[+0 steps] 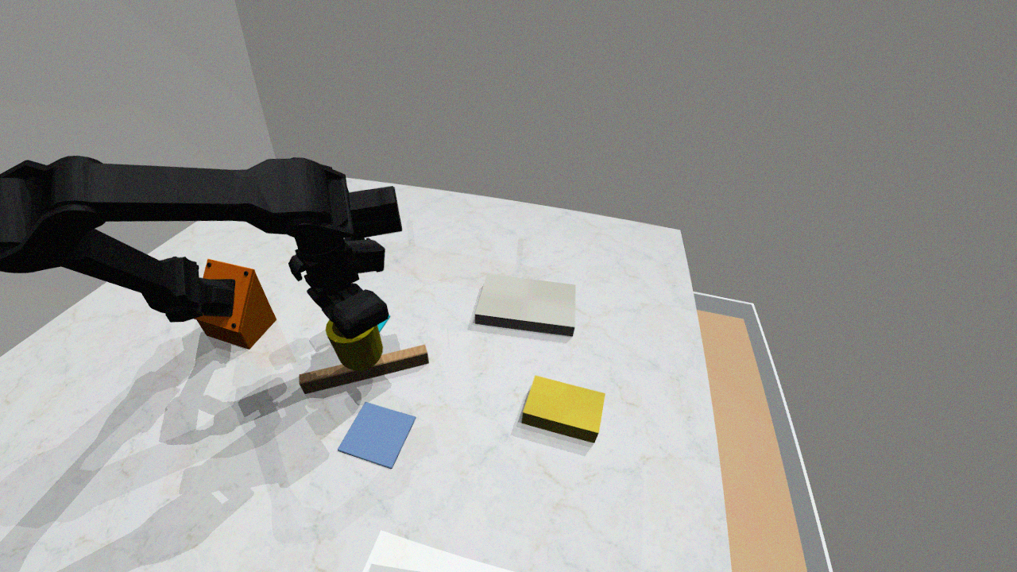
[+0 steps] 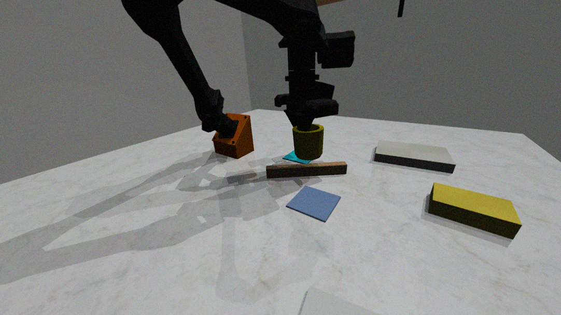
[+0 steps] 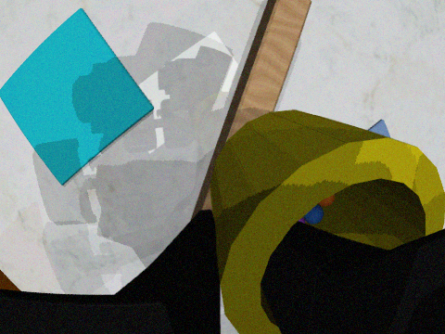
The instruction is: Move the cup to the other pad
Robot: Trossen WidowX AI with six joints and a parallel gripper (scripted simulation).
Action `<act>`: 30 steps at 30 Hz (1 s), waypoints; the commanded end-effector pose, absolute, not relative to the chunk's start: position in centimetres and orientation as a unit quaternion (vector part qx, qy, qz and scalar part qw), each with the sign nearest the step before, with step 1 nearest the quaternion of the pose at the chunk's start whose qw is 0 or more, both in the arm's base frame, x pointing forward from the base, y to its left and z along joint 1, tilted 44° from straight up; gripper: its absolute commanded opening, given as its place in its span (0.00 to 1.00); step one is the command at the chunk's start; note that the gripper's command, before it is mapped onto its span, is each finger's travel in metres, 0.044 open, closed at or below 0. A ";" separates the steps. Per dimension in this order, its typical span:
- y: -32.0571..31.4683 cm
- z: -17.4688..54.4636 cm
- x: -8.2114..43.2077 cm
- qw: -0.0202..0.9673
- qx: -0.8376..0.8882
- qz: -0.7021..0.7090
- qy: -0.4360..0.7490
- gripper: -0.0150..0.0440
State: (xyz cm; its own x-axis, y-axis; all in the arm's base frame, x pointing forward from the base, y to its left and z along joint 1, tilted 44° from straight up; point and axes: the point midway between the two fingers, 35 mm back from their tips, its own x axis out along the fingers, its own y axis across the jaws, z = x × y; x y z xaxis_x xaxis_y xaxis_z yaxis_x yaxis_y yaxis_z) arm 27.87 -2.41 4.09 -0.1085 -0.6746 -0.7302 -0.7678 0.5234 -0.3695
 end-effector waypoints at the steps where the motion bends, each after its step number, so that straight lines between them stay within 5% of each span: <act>1: -1.6 3.2 27.2 0.456 -0.484 0.053 0.745 0.25; 30: 3.8 -0.9 23.9 0.457 -0.483 0.054 0.745 0.25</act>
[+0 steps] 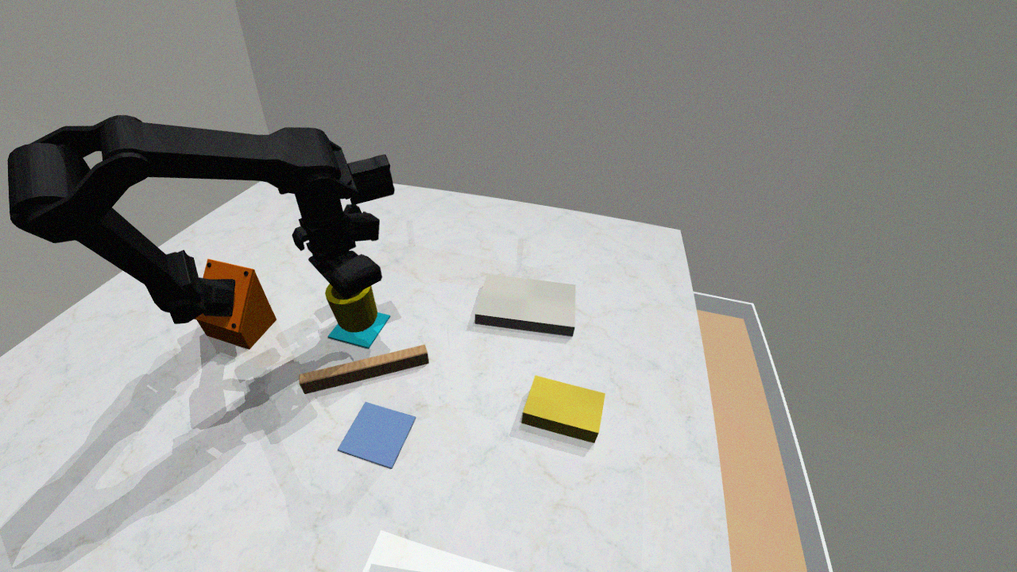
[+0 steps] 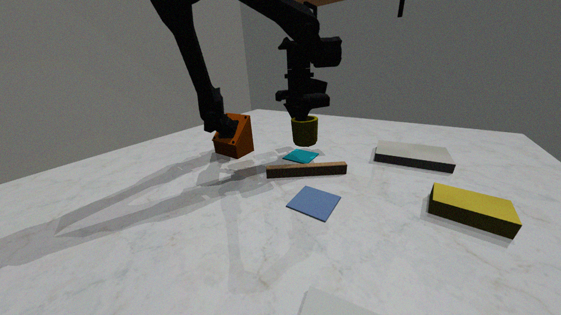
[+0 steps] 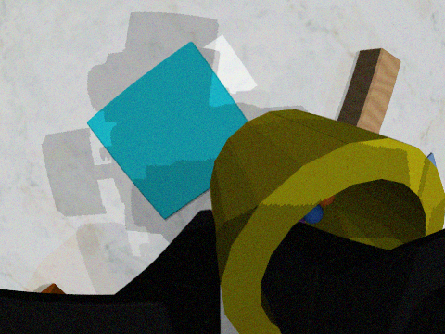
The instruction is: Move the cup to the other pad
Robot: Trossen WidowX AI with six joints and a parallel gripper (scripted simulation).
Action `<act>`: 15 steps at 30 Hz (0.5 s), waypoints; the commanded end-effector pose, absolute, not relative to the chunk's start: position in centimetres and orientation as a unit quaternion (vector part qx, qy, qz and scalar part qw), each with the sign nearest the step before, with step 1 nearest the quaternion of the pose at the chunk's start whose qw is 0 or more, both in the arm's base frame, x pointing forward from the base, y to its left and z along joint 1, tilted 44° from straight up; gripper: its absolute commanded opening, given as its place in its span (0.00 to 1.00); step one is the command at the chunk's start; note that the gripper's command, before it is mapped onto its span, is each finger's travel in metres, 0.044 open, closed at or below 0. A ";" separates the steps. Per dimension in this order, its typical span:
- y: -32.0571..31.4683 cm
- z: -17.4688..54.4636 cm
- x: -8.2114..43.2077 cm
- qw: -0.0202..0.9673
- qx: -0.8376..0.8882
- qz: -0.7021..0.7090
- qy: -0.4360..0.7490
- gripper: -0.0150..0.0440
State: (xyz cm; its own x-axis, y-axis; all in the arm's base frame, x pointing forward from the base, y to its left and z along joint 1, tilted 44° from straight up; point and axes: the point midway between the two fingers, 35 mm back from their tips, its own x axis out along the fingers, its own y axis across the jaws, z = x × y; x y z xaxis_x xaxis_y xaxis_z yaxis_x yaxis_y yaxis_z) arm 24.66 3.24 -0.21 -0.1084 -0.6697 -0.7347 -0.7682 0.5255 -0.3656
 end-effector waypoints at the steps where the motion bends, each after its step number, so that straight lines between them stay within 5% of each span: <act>1: 4.0 -1.0 23.8 0.457 -0.483 0.055 0.745 0.25; 15: 6.1 -3.0 21.9 0.457 -0.482 0.055 0.745 0.25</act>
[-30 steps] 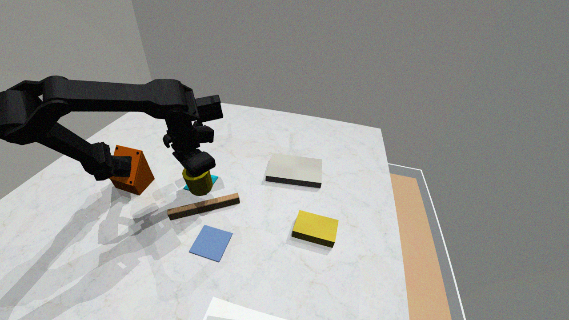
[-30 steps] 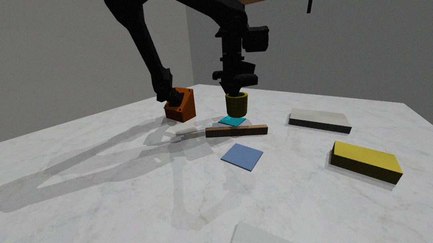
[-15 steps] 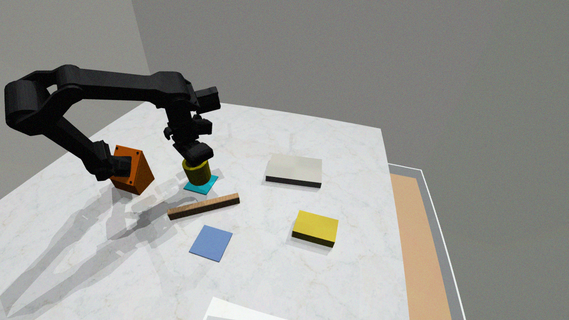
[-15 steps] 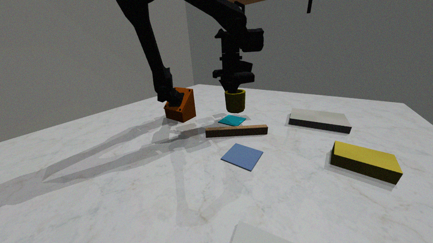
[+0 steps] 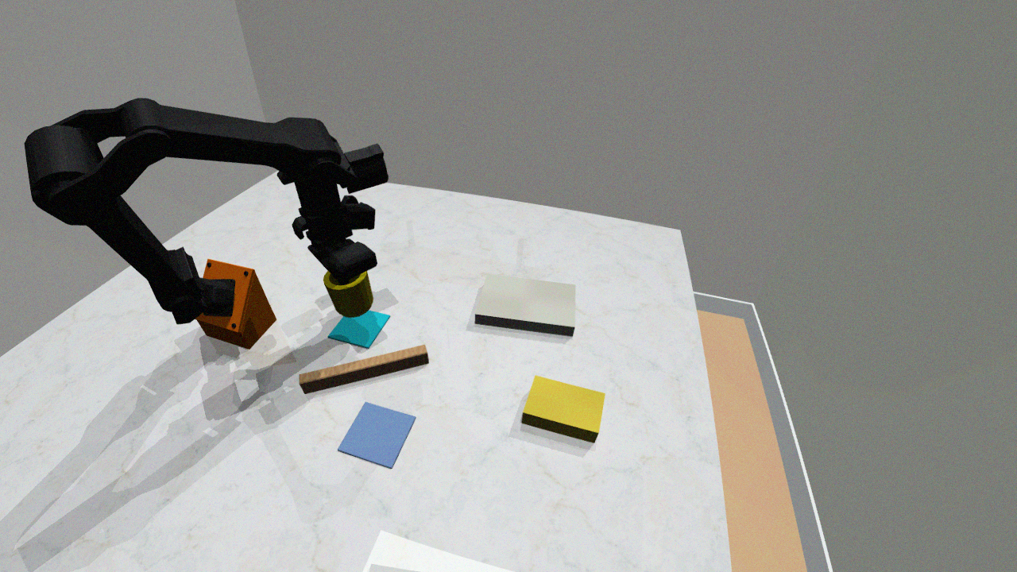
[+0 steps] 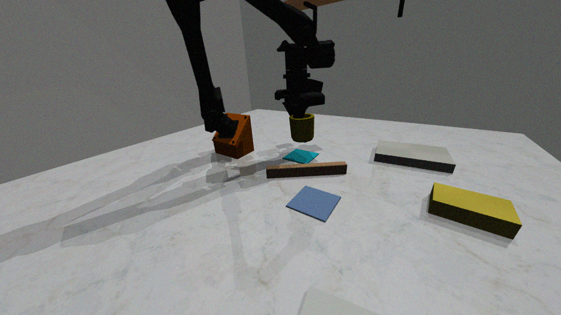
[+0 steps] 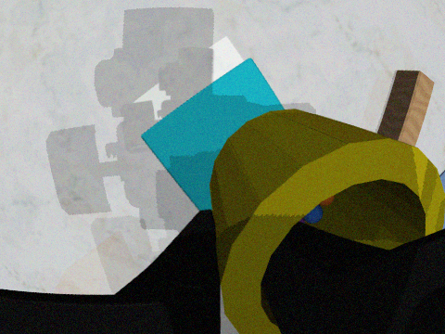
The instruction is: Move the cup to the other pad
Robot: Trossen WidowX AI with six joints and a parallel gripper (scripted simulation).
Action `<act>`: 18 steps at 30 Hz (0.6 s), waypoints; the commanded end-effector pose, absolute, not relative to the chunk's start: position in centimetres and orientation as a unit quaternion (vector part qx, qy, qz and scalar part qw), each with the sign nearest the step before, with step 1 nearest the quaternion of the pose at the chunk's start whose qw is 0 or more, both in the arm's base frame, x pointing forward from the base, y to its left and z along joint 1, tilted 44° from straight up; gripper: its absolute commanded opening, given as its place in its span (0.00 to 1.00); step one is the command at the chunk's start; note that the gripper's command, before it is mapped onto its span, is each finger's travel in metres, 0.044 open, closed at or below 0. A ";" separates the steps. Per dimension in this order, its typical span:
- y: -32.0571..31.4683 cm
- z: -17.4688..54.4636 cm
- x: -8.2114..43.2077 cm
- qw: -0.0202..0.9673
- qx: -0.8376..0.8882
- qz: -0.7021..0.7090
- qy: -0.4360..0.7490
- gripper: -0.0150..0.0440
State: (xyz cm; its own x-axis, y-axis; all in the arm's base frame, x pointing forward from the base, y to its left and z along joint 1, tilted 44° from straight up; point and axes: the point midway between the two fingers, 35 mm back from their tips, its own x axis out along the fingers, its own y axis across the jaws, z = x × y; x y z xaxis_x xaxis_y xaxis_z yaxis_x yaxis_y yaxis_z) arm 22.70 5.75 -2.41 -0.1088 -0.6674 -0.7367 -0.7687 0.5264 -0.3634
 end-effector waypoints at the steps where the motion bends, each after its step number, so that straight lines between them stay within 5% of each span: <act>1: 6.2 -3.1 21.8 0.457 -0.482 0.055 0.745 0.25; 18: 4.9 -4.8 21.6 0.457 -0.482 0.055 0.745 0.25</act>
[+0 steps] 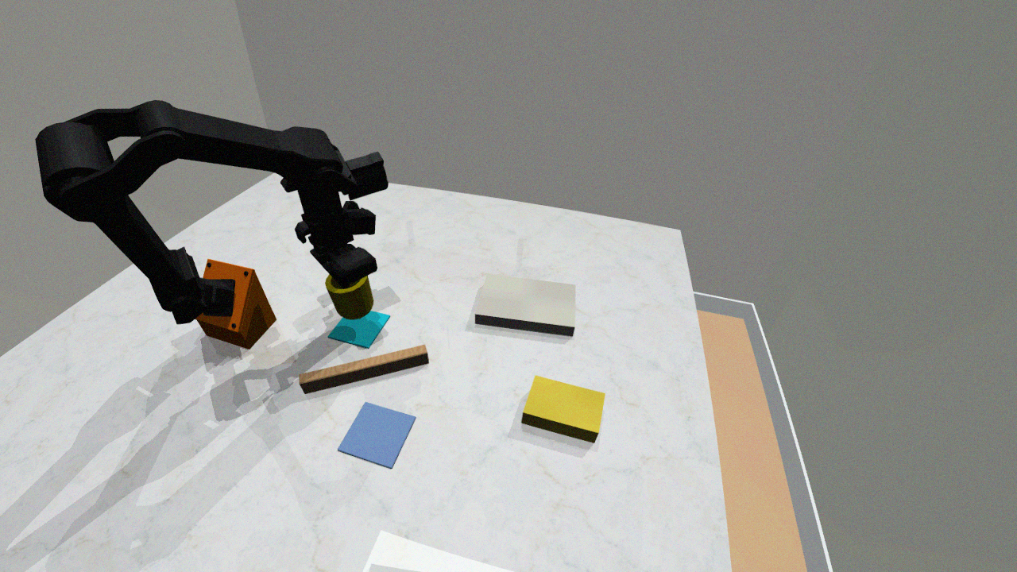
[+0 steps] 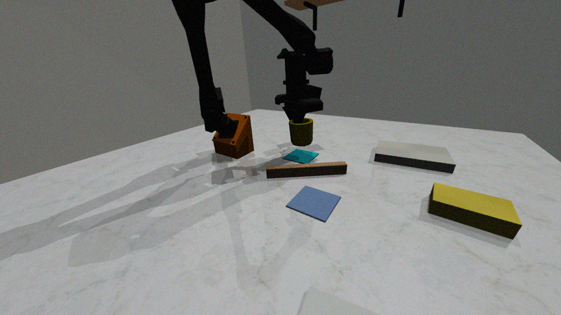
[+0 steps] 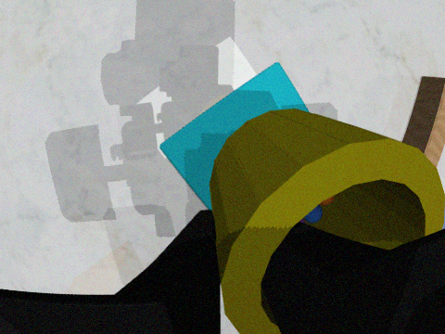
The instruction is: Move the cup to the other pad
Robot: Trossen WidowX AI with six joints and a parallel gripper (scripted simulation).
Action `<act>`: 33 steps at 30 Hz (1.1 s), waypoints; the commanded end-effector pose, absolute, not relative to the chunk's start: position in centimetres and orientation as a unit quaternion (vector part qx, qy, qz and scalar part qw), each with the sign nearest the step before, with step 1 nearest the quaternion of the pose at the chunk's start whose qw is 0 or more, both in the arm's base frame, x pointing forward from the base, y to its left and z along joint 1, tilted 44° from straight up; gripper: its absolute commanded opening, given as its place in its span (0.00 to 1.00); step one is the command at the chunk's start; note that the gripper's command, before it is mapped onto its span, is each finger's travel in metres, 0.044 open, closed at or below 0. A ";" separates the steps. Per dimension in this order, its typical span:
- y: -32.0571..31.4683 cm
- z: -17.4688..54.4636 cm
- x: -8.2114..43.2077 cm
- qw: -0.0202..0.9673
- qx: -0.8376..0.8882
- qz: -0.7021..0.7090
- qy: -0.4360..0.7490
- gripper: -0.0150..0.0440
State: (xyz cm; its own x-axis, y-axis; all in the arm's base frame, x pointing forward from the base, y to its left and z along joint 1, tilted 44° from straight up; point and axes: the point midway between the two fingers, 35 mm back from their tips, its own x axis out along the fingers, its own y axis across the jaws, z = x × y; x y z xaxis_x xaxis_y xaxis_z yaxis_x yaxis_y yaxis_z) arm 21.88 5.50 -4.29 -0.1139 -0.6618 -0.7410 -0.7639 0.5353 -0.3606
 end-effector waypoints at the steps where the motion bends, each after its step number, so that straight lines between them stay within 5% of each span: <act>1: 4.8 -4.9 21.6 0.457 -0.482 0.055 0.745 0.25; 33: 3.1 -6.9 21.3 0.461 -0.479 0.054 0.745 0.25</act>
State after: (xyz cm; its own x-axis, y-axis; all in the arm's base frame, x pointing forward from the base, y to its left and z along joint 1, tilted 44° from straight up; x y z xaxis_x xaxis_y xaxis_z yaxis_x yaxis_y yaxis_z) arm 21.28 3.05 -6.92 -0.1171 -0.6647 -0.7378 -0.7644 0.5347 -0.3604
